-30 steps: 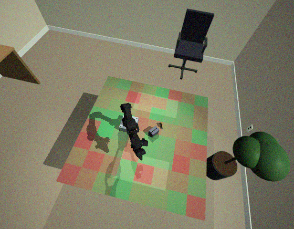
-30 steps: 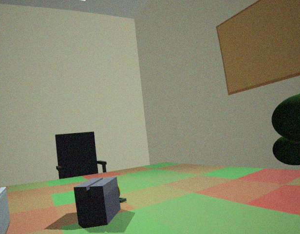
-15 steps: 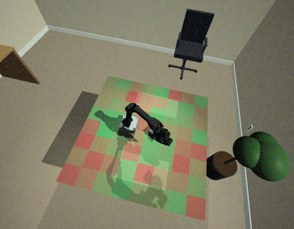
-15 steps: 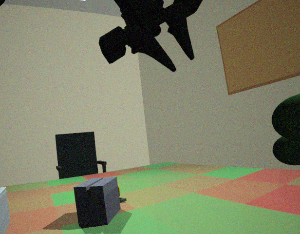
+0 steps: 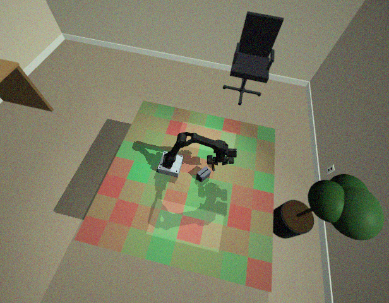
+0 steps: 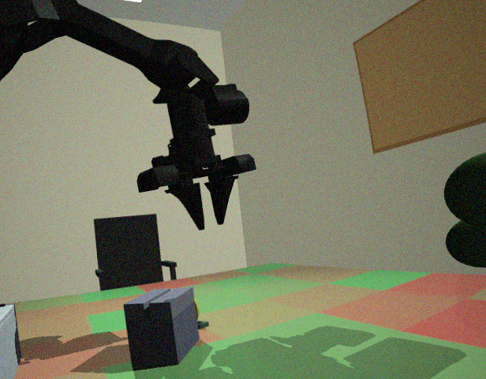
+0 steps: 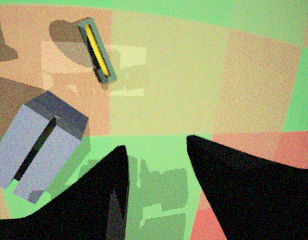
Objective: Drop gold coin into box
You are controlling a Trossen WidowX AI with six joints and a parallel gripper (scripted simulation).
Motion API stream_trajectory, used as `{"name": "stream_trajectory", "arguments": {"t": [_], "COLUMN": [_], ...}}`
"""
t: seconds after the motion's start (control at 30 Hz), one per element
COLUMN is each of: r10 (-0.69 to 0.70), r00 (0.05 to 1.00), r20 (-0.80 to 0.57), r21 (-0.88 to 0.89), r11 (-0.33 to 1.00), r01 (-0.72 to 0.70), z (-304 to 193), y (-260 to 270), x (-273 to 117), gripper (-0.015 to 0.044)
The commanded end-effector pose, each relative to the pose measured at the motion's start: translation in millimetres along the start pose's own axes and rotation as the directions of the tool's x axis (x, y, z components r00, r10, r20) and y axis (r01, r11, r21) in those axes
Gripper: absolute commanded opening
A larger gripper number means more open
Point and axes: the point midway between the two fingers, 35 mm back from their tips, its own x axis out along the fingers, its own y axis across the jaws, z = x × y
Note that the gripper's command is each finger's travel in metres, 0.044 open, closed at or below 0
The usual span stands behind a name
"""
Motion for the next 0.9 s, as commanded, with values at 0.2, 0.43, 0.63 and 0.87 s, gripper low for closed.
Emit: {"name": "stream_trajectory", "arguments": {"t": [0.2,0.43,0.63,0.87], "r10": [0.139,0.139,0.14,0.14], "r00": [0.99,0.99,0.99,0.99], "r20": [-0.012,-0.012,-0.012,-0.012], "r21": [-0.219,-0.219,-0.219,-0.219], "r11": [0.966,0.966,0.966,0.966], "r01": [-0.138,-0.139,-0.139,-0.139], "z": [62.8,61.4,60.6,60.5], "y": [22.8,29.6,32.9,33.4], "x": [31.4,65.9,79.4,82.9], "gripper": [0.0161,0.0161,0.0161,0.0161]}}
